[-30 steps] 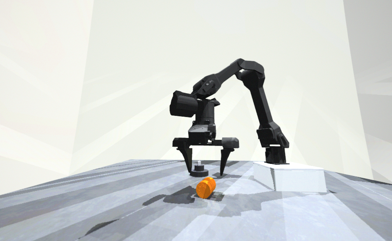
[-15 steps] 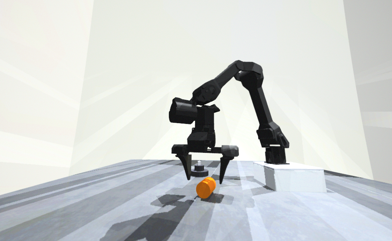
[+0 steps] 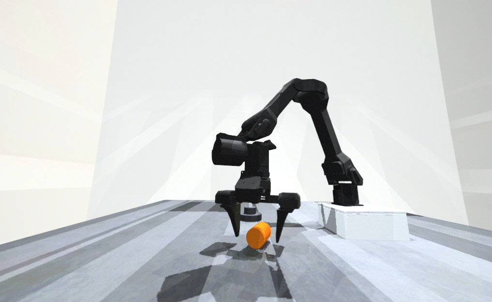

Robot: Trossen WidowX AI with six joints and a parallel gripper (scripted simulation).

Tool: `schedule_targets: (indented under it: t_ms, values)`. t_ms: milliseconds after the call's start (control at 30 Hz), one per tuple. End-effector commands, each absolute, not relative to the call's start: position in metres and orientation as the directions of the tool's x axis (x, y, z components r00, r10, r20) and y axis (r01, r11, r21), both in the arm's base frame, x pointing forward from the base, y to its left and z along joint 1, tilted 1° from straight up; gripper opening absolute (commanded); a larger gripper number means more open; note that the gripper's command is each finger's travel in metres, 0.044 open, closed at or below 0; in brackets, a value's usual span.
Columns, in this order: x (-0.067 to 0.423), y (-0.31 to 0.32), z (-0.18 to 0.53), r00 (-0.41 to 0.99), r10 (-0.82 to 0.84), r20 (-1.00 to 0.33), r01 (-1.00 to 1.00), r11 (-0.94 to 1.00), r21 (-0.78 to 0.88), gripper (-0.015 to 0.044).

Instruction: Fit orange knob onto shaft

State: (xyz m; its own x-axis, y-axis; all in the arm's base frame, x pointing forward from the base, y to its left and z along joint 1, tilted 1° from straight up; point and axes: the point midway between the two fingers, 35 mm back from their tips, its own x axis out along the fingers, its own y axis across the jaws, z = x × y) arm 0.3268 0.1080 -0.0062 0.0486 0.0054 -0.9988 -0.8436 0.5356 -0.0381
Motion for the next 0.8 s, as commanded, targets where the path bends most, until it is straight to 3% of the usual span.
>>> schedule_targets:
  t_ms: [0, 200, 567, 767]
  values:
    - [0.3252, 0.1069, -0.0107, 0.045, 0.001, -0.999, -0.842, 0.538, -0.038, 0.0387]
    - [0.3252, 0.1069, -0.0107, 0.045, 0.001, -0.999, -0.842, 0.538, -0.038, 0.0240]
    - [0.3252, 0.1069, -0.0107, 0.045, 0.001, -0.999, -0.842, 0.538, -0.038, 0.0240]
    - [0.3252, 0.1069, -0.0107, 0.045, 0.001, -0.999, -0.842, 0.538, -0.038, 0.0200]
